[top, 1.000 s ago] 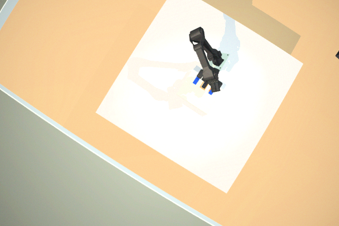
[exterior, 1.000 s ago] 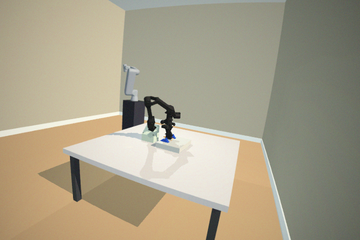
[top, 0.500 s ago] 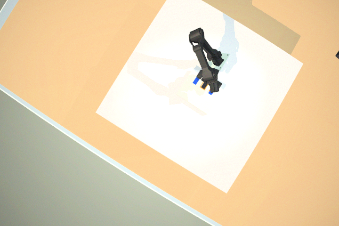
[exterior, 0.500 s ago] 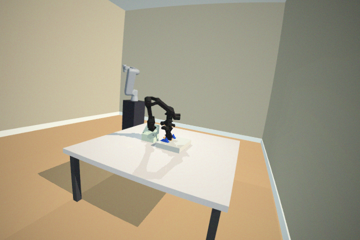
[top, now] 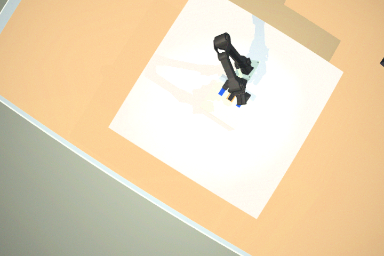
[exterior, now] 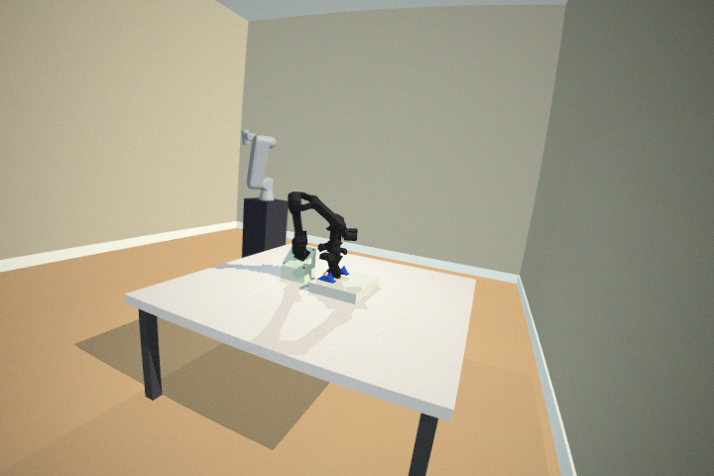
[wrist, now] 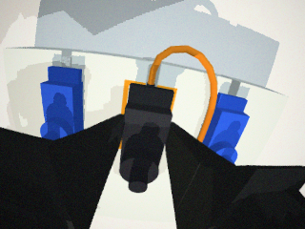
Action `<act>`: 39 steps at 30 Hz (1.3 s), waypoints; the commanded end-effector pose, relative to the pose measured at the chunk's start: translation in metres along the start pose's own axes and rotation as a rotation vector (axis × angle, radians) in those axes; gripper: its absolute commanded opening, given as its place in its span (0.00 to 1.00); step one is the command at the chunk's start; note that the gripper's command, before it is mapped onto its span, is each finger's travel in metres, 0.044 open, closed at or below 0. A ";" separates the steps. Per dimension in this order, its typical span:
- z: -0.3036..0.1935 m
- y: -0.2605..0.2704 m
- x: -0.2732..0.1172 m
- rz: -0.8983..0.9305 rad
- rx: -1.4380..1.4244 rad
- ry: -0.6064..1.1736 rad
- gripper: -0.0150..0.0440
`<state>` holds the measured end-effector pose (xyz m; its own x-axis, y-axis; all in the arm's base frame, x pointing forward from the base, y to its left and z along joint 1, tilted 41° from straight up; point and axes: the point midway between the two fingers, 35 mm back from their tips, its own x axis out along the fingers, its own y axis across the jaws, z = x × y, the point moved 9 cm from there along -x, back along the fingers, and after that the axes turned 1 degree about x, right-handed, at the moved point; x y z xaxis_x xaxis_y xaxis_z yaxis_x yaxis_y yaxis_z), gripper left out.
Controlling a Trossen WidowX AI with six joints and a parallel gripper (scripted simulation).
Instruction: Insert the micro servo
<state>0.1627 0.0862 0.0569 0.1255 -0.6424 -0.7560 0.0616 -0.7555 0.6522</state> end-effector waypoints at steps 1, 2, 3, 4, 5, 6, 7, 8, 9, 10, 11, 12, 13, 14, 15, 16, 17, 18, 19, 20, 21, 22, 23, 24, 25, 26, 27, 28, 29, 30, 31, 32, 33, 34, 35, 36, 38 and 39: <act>-0.001 0.000 0.004 0.002 -0.005 0.007 0.25; -0.001 0.000 0.005 0.002 -0.005 0.007 0.25; -0.001 0.000 0.006 0.003 -0.005 0.008 0.25; -0.001 0.000 0.007 0.003 -0.005 0.008 0.25; -0.001 0.000 0.008 0.003 -0.005 0.008 0.25; -0.001 0.000 0.009 0.003 -0.005 0.008 0.25; -0.001 0.000 0.010 0.003 -0.005 0.008 0.25; -0.001 0.000 0.011 0.003 -0.005 0.008 0.25; -0.001 0.000 0.012 0.003 -0.005 0.008 0.25; -0.001 0.000 0.013 0.003 -0.005 0.008 0.25; -0.001 0.000 0.014 0.003 -0.005 0.008 0.25; -0.001 0.000 0.015 0.003 -0.005 0.008 0.25; -0.001 0.000 0.016 0.003 -0.005 0.008 0.25; -0.001 0.000 0.017 0.003 -0.005 0.008 0.25; -0.001 0.000 0.018 0.003 -0.005 0.008 0.25; -0.001 0.000 0.019 0.003 -0.005 0.008 0.25; -0.001 0.000 0.020 0.003 -0.005 0.008 0.25; -0.001 0.000 0.021 0.003 -0.005 0.008 0.25; -0.001 0.000 0.022 0.003 -0.005 0.008 0.25; -0.001 0.000 0.023 0.003 -0.005 0.008 0.25; -0.001 0.000 0.024 0.003 -0.005 0.008 0.25; -0.001 0.000 0.025 0.003 -0.005 0.008 0.25; -0.001 0.000 0.025 0.003 -0.005 0.008 0.25; 0.000 0.000 0.023 0.003 -0.005 0.008 0.30; 0.001 0.000 0.022 0.003 -0.005 0.008 0.34; 0.001 0.000 0.022 0.003 -0.005 0.008 0.39; 0.001 0.000 0.022 0.003 -0.005 0.008 0.43; 0.001 0.000 0.022 0.003 -0.005 0.008 0.48; 0.001 0.000 0.022 0.003 -0.005 0.008 0.52; 0.001 0.000 0.022 0.003 -0.005 0.008 0.57; 0.001 0.000 0.022 0.003 -0.005 0.008 0.57; 0.001 0.000 0.022 0.003 -0.005 0.008 0.57; 0.001 0.000 0.021 0.003 -0.005 0.008 0.57; 0.001 0.000 0.017 0.002 -0.006 0.008 0.57; 0.001 -0.001 0.010 0.002 -0.006 0.008 0.57; 0.001 -0.001 0.003 0.001 -0.006 0.007 0.57; 0.003 0.001 -0.011 0.002 -0.006 0.007 0.57; 0.003 0.001 -0.013 0.002 -0.006 0.007 0.57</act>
<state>0.1608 0.0838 0.0548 0.1313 -0.6485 -0.7498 0.0744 -0.7478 0.6598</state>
